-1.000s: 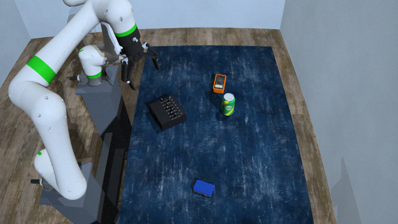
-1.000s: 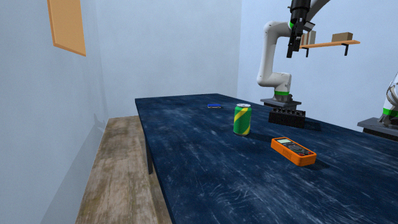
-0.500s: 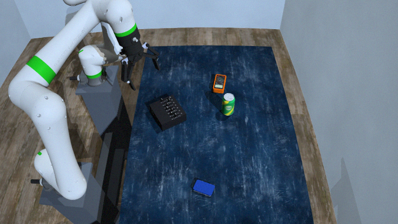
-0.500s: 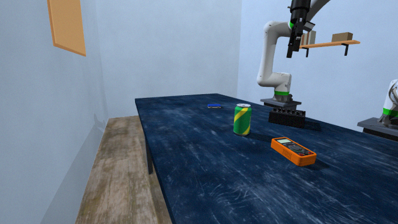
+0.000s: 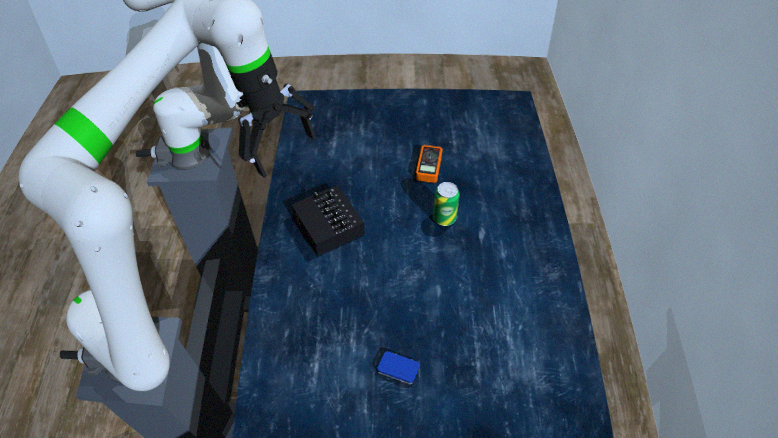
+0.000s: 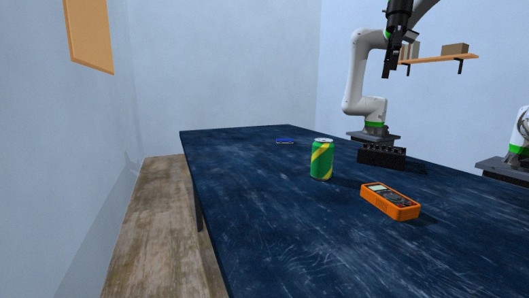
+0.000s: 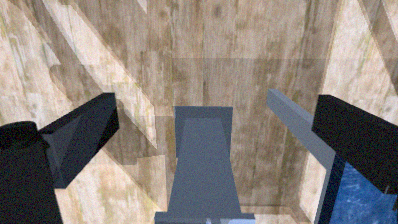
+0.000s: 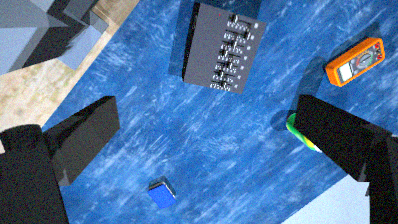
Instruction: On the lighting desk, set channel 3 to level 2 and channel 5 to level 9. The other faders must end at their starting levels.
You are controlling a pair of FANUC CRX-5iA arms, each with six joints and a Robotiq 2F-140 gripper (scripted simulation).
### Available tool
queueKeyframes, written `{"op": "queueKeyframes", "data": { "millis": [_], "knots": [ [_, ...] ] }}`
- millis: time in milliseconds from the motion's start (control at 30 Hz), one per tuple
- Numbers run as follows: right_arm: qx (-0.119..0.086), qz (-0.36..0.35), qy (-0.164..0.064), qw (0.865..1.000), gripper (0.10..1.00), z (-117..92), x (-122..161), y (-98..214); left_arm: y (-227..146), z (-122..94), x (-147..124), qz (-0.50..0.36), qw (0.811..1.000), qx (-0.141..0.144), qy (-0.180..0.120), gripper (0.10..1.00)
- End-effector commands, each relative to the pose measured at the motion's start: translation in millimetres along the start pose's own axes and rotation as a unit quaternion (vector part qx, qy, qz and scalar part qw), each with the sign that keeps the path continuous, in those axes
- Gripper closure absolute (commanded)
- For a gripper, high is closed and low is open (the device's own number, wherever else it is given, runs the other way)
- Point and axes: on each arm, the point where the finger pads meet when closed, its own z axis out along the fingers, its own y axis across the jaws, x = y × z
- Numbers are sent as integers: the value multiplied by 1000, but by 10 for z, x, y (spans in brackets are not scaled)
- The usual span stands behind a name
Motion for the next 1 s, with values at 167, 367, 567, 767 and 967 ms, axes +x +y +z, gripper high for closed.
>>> {"op": "queueKeyframes", "data": {
  "millis": [167, 367, 567, 767, 967],
  "knots": [
    [31, 160, 11, 987, 98, 657, 81, 340, 1, -8, 2, 0, 1000, 0, 1, 98],
    [51, 254, 13, 966, 98, 1079, 115, 504, 1, -8, 2, 0, 1000, 0, 1, 98],
    [70, 341, 13, 937, 98, 1491, 136, 632, 1, -8, 2, 0, 1000, 0, 1, 98],
    [77, 373, 12, 925, 98, 1649, 142, 674, 1, -8, 2, 0, 1000, 0, 1, 98],
    [77, 373, 12, 925, 98, 1649, 142, 674, 1, -8, 2, 0, 1000, 0, 1, 98]
  ]
}}
